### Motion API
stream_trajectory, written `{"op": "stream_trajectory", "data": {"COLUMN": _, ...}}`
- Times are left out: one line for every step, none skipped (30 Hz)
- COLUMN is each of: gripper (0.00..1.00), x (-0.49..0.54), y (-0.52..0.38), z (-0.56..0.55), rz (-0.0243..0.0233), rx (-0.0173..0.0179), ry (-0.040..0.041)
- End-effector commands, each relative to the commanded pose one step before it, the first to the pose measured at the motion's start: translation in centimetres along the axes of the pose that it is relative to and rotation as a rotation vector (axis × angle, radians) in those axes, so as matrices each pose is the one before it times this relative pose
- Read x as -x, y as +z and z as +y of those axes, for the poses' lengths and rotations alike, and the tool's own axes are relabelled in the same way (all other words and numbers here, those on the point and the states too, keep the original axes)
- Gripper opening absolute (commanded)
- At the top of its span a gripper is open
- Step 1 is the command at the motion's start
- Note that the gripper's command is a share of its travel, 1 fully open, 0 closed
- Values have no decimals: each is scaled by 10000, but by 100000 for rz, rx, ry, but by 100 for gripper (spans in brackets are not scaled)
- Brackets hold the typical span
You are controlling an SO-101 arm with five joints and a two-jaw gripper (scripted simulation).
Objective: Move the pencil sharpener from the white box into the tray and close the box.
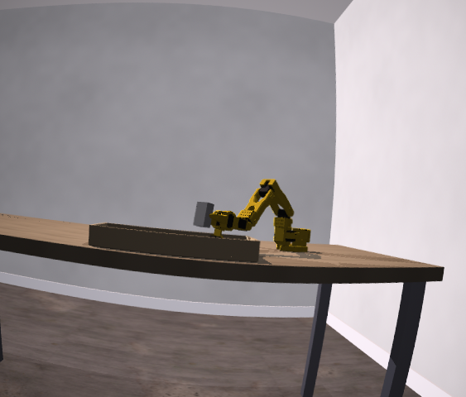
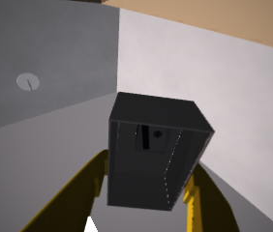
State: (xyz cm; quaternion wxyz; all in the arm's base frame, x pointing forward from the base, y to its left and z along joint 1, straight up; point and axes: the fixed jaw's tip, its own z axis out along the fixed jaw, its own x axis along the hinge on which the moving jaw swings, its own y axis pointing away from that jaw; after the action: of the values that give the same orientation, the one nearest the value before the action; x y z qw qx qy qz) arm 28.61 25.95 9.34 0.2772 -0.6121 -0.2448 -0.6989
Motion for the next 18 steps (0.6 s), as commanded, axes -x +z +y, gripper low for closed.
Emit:
{"op": "stream_trajectory", "data": {"gripper": 21, "x": -16221, "y": 2205, "z": 2495, "rz": 7653, "rx": 640, "ry": 883}}
{"op": "stream_trajectory", "data": {"gripper": 21, "x": -114, "y": -586, "z": 21, "rz": 537, "rx": 2, "ry": 17}}
{"op": "stream_trajectory", "data": {"gripper": 21, "x": -125, "y": -603, "z": 21, "rz": 543, "rx": 2, "ry": 17}}
{"op": "stream_trajectory", "data": {"gripper": 21, "x": 0, "y": 0, "z": 0, "rz": 0, "rx": 0, "ry": 0}}
{"op": "stream_trajectory", "data": {"gripper": 21, "x": 0, "y": 0, "z": 0, "rz": 0, "rx": 0, "ry": 0}}
{"op": "stream_trajectory", "data": {"gripper": 21, "x": -137, "y": -612, "z": 20, "rz": 546, "rx": 0, "ry": 19}}
{"op": "stream_trajectory", "data": {"gripper": 21, "x": -139, "y": -610, "z": 21, "rz": 534, "rx": 2, "ry": 17}}
{"op": "stream_trajectory", "data": {"gripper": 21, "x": -136, "y": -597, "z": 15, "rz": 515, "rx": 2, "ry": 17}}
{"op": "stream_trajectory", "data": {"gripper": 21, "x": -142, "y": -566, "z": 21, "rz": 490, "rx": -1, "ry": 17}}
{"op": "stream_trajectory", "data": {"gripper": 21, "x": -130, "y": -531, "z": 14, "rz": 452, "rx": 2, "ry": 14}}
{"op": "stream_trajectory", "data": {"gripper": 21, "x": -128, "y": -482, "z": 14, "rz": 408, "rx": 2, "ry": 14}}
{"op": "stream_trajectory", "data": {"gripper": 21, "x": -113, "y": -429, "z": 14, "rz": 361, "rx": -1, "ry": 11}}
{"op": "stream_trajectory", "data": {"gripper": 21, "x": -103, "y": -370, "z": 14, "rz": 305, "rx": 2, "ry": 10}}
{"op": "stream_trajectory", "data": {"gripper": 21, "x": -79, "y": -306, "z": 7, "rz": 254, "rx": -1, "ry": 10}}
{"op": "stream_trajectory", "data": {"gripper": 21, "x": -67, "y": -240, "z": 7, "rz": 195, "rx": -1, "ry": 7}}
{"op": "stream_trajectory", "data": {"gripper": 21, "x": -48, "y": -170, "z": 7, "rz": 141, "rx": 0, "ry": 4}}
{"op": "stream_trajectory", "data": {"gripper": 21, "x": -37, "y": -117, "z": 0, "rz": 94, "rx": 0, "ry": 3}}
{"op": "stream_trajectory", "data": {"gripper": 21, "x": -18, "y": -58, "z": 0, "rz": 50, "rx": 0, "ry": 0}}
